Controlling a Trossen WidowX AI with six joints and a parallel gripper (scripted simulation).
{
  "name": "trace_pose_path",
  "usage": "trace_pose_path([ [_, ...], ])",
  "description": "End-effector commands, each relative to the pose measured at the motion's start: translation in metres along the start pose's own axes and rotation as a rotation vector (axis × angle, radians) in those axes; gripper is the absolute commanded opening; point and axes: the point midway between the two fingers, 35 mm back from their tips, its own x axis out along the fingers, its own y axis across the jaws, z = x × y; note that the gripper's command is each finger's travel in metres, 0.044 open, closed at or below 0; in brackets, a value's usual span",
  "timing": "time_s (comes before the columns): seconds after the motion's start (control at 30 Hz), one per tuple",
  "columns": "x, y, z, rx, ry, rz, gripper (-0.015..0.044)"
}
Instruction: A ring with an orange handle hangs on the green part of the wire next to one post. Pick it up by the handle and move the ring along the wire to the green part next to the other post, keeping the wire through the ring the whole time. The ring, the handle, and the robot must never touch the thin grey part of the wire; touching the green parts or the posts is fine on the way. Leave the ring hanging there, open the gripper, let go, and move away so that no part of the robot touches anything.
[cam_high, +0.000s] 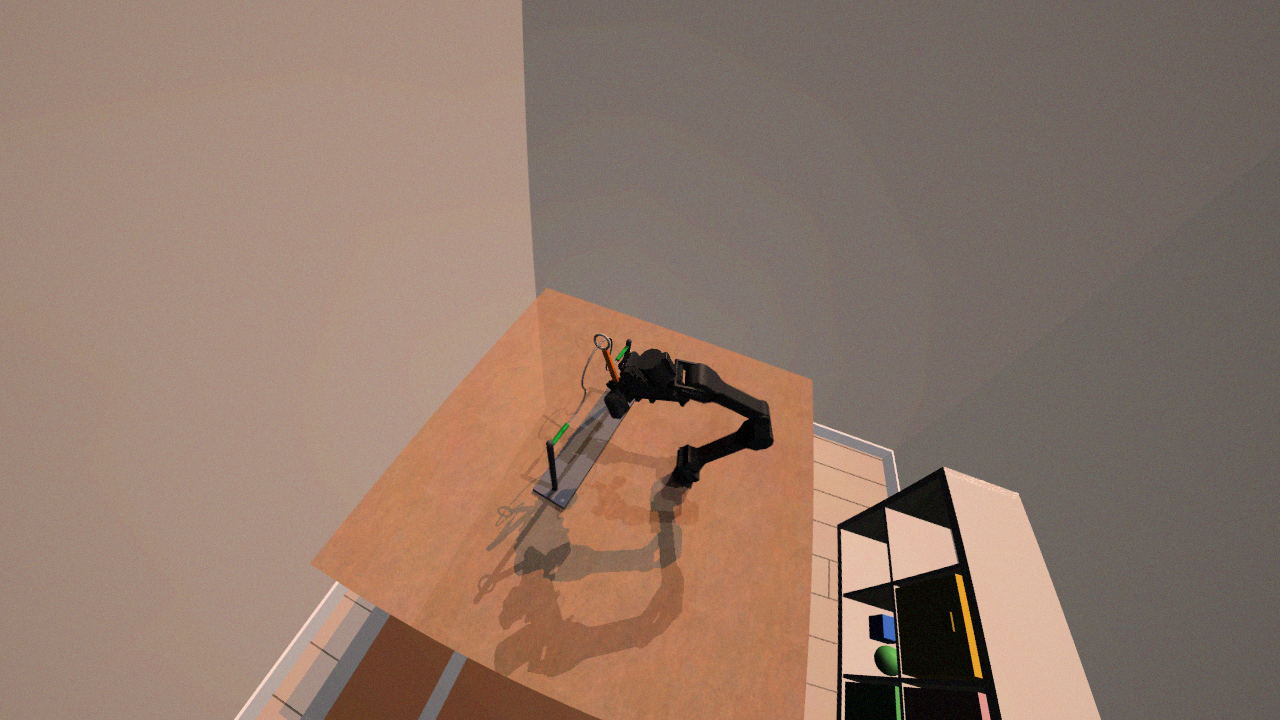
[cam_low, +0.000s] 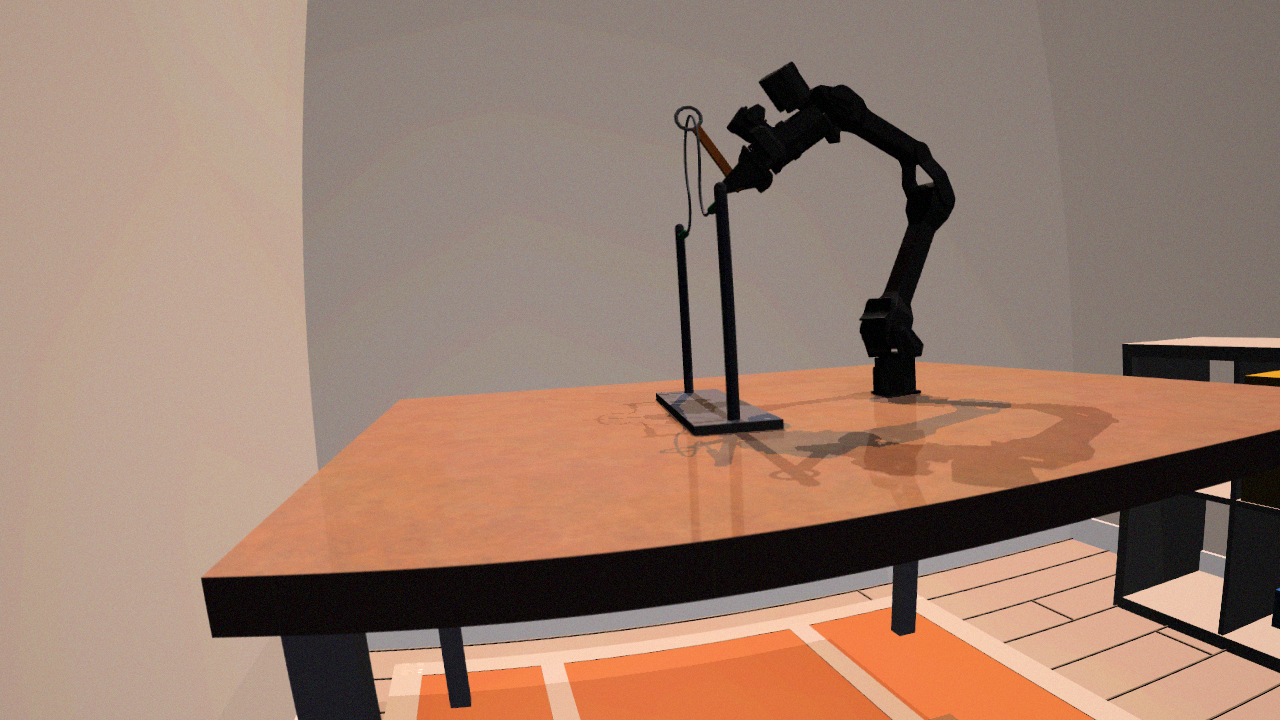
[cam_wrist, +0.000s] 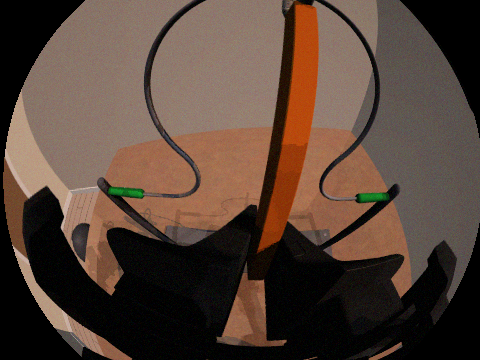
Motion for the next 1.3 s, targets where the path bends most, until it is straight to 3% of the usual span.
trace_pose_path([
  [0.0,0.002,-0.001,0.0,-0.044,-0.002,-0.029,-0.015],
  [1.27,0.001,-0.02,0.004,-0.493,-0.067,-0.327,-0.015],
])
